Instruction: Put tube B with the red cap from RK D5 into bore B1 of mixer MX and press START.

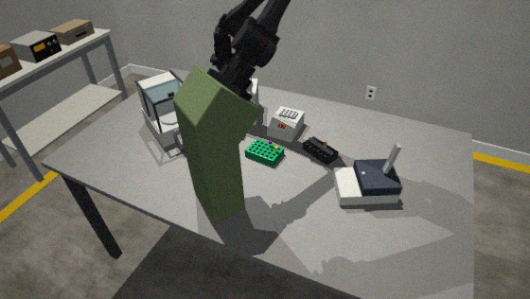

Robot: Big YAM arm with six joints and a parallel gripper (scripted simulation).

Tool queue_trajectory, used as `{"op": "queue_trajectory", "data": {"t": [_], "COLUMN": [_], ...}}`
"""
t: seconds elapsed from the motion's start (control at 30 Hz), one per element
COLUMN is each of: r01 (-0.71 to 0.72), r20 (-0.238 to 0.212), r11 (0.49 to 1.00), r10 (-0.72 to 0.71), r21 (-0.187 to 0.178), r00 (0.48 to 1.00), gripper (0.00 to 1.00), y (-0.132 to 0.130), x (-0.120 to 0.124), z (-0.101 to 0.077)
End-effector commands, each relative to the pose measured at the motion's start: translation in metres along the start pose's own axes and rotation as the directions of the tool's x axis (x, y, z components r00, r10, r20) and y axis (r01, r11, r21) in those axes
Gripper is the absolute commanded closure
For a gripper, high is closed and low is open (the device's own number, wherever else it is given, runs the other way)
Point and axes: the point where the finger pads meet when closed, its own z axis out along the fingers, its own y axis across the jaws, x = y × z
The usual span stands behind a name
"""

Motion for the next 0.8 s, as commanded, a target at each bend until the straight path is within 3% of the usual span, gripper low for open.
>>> {"op": "queue_trajectory", "data": {"t": [0.0,0.67,0.77], "r01": [-0.004,-0.012,-0.009], "r20": [0.024,0.018,0.023], "r11": [1.000,1.000,1.000], "r10": [0.004,0.012,0.009], "r21": [-0.003,0.000,-0.004], "r00": [1.000,1.000,1.000], "gripper": [0.91,0.91,0.91], "y": [0.004,-0.001,0.001], "x": [-0.014,-0.014,-0.012], "z": [0.002,0.015,0.005]}}
